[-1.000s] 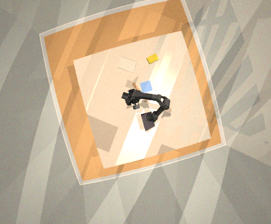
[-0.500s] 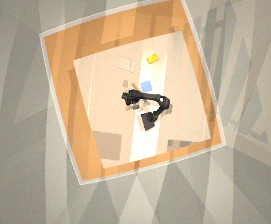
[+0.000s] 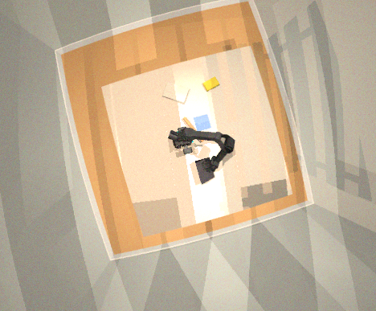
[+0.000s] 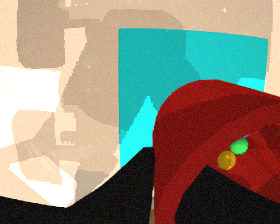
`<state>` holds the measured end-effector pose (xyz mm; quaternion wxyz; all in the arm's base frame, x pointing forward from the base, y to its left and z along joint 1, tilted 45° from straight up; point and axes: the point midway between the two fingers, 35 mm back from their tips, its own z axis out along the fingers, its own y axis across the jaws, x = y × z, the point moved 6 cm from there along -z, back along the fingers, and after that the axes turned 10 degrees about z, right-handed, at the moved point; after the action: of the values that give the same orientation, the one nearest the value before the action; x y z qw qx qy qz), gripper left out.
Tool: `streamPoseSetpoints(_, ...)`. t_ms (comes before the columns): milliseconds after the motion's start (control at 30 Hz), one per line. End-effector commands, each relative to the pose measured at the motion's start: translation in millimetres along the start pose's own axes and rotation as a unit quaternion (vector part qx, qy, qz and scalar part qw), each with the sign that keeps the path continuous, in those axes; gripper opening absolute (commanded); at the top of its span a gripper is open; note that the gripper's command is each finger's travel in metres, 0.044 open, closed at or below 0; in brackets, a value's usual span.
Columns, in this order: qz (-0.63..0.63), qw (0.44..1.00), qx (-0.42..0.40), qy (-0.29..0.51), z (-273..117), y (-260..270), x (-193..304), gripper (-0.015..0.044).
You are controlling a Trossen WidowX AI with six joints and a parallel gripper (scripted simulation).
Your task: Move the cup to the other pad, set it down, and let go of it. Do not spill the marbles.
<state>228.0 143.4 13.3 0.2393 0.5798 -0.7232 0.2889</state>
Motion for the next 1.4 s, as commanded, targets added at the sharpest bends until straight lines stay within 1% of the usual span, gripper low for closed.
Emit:
streamPoseSetpoints(0,-0.001,1.0,0.001,0.001,6,0,0,0.0)
streamPoseSetpoints(700,-0.001,1.0,0.002,0.001,36,0,1,0.0)
streamPoseSetpoints(1167,0.0,1.0,0.0,0.001,34,1,1,0.0)
streamPoseSetpoints(1333,0.0,1.0,0.0,0.001,34,1,1,0.0128)
streamPoseSetpoints(1367,0.0,1.0,0.0,0.001,34,1,1,0.0128)
